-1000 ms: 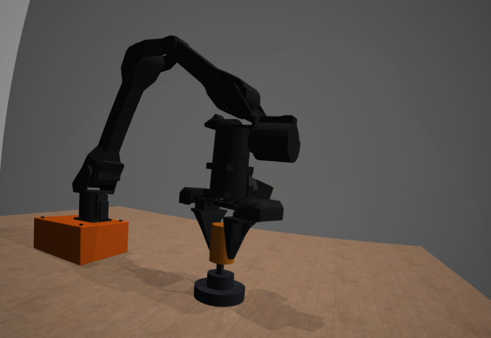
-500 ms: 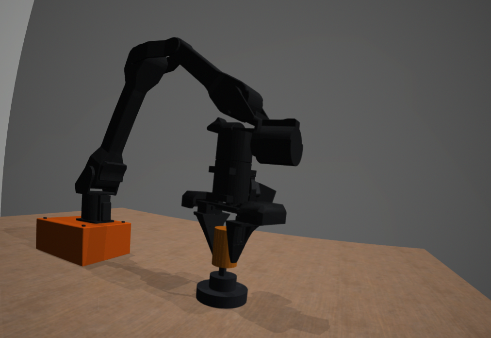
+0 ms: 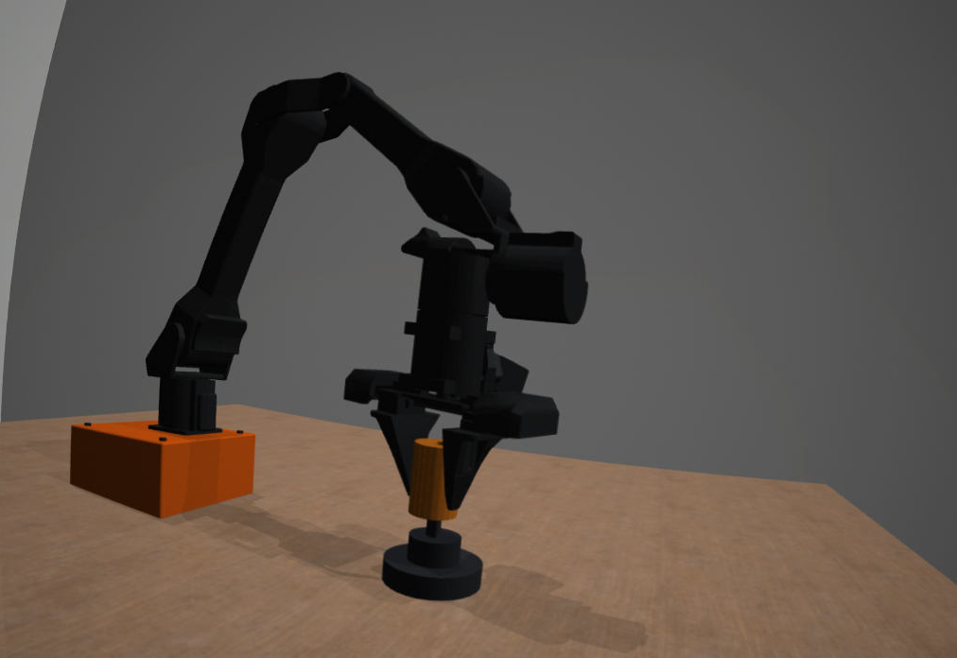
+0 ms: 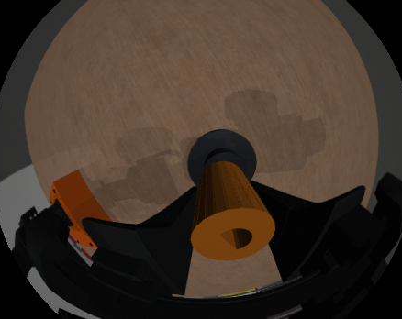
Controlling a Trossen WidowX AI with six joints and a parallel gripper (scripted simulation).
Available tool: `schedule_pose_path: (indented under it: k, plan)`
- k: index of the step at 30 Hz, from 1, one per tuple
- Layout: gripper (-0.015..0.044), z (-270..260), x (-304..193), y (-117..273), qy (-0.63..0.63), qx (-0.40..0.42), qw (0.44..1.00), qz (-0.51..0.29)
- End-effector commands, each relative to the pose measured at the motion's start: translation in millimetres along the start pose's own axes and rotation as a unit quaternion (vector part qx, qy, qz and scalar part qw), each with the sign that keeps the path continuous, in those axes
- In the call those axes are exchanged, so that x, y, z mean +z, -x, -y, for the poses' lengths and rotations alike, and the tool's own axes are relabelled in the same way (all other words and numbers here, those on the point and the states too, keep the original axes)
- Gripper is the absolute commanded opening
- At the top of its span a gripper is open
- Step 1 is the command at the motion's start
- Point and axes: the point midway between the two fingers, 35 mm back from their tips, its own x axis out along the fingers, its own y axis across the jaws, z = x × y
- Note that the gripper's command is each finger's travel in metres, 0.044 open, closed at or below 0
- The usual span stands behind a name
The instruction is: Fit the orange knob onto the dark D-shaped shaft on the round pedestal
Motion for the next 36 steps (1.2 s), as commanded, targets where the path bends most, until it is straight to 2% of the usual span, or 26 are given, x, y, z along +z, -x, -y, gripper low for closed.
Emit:
schedule_pose_path:
  k: [1, 36]
  plan:
    - [0.0, 1.8, 0.2, 5.1, 0.048, -0.005, 0.999, 0.0]
    - [0.0, 0.8, 0.0, 3.2, 0.052, -0.005, 0.999, 0.0]
